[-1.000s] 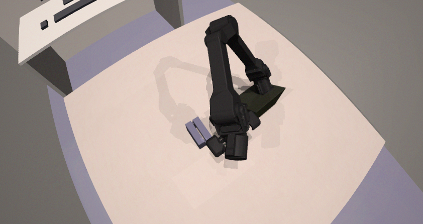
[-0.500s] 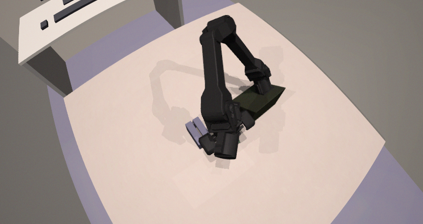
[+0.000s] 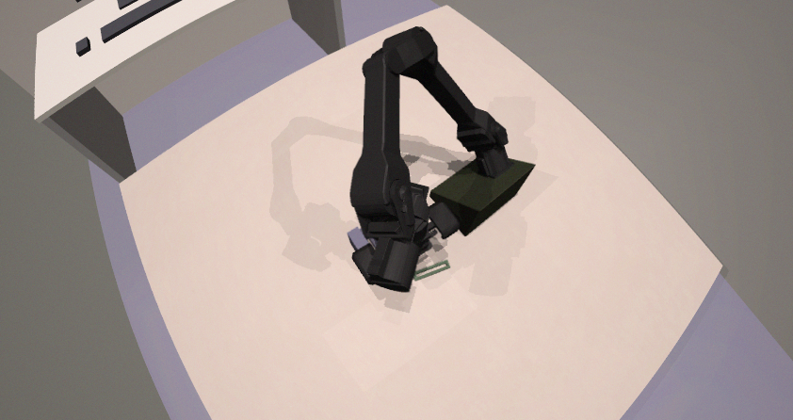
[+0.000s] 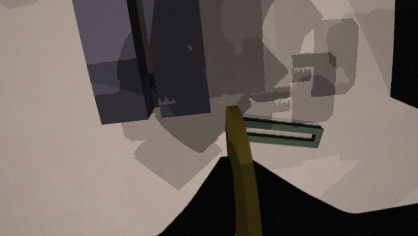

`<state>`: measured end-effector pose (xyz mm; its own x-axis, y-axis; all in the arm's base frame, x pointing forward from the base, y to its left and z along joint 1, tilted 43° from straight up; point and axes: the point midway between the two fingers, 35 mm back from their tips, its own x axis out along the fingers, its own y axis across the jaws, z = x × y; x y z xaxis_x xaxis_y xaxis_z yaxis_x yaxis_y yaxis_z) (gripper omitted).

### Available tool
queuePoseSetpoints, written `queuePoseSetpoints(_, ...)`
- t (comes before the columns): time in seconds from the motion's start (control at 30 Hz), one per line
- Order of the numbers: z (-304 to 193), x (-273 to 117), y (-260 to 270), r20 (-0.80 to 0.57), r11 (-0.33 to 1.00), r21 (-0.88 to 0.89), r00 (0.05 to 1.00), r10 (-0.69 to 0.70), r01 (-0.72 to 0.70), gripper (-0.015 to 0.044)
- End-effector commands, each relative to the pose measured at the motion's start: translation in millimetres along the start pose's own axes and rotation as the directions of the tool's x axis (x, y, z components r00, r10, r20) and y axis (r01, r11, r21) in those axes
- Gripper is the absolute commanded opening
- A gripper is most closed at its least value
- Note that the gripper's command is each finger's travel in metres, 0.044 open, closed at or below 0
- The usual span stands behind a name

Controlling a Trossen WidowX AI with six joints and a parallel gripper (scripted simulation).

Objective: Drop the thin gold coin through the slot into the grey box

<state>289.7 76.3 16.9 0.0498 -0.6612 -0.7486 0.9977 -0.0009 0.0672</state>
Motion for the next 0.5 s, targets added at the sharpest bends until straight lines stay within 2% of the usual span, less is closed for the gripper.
queuePoseSetpoints(0.0,6.6,-1.1,5.6,0.001,1.000,-0.001,1.000,0.005,-0.005,0.0000)
queuePoseSetpoints(0.47,36.3,-1.1,24.4,0.008,1.000,-0.004,1.000,0.006,-0.006,0.0000)
